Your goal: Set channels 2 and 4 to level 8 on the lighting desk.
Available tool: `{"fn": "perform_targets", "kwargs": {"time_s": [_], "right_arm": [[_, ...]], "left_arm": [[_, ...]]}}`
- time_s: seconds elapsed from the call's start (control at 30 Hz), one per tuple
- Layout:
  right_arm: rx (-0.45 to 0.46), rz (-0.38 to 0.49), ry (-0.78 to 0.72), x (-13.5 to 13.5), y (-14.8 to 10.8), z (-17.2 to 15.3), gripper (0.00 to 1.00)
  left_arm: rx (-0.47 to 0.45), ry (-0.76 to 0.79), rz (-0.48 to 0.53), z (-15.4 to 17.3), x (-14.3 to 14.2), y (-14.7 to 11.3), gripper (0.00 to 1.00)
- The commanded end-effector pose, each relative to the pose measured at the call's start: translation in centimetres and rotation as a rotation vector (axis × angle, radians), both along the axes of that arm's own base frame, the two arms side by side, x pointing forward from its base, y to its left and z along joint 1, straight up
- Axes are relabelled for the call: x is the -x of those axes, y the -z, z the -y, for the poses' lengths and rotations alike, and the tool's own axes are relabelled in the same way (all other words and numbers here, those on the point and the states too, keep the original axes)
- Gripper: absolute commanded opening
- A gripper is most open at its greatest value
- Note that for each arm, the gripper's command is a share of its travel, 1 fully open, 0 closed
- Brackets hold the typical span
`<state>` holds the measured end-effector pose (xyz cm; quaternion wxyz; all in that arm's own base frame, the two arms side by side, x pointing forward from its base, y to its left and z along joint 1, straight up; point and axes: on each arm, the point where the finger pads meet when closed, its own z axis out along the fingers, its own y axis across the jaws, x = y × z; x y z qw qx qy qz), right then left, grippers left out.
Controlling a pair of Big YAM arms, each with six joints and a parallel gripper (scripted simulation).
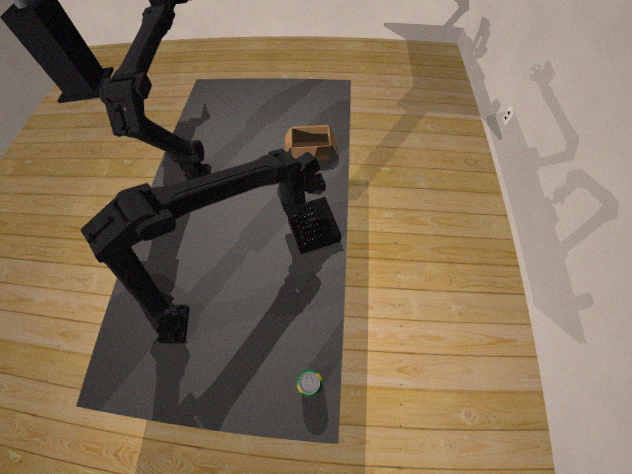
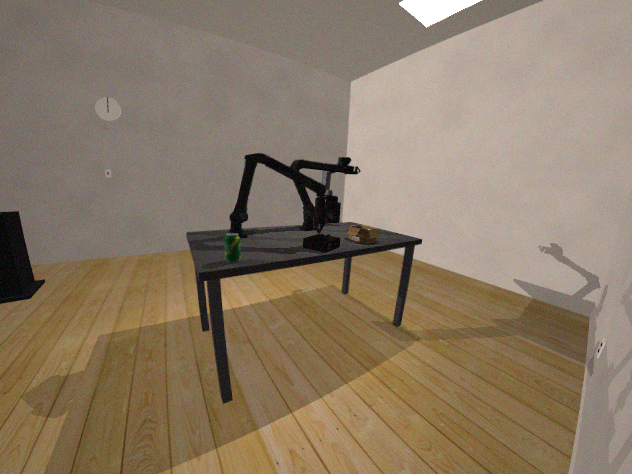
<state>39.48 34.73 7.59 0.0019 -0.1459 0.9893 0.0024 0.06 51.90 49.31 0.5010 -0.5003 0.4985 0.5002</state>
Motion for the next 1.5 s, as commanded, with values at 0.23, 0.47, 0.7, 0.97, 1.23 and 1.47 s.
{"fn": "perform_targets", "kwargs": {"time_s": [0.23,0.47,0.7,0.97,1.23,1.47], "right_arm": [[0.003,0.003,0.006,-0.44,1.02,-0.35,0.0],[0.003,0.003,0.006,-0.44,1.02,-0.35,0.0],[0.003,0.003,0.006,-0.44,1.02,-0.35,0.0],[0.006,0.0,0.006,-0.3,1.22,-0.23,0.0],[0.005,0.0,0.006,-0.31,1.56,-0.23,0.0],[0.006,0.0,0.006,-0.3,1.67,-0.23,0.0]], "left_arm": [[-0.028,0.0,-0.012,-0.01,0.14,-2.03,1.0],[-0.028,0.0,-0.012,-0.01,0.14,-2.03,1.0],[-0.028,0.0,-0.012,-0.01,0.14,-2.03,1.0],[-0.028,0.0,-0.012,-0.01,0.14,-2.03,1.0],[-0.028,0.0,-0.012,-0.01,0.14,-2.03,1.0],[-0.028,0.0,-0.012,-0.01,0.14,-2.03,1.0]]}}
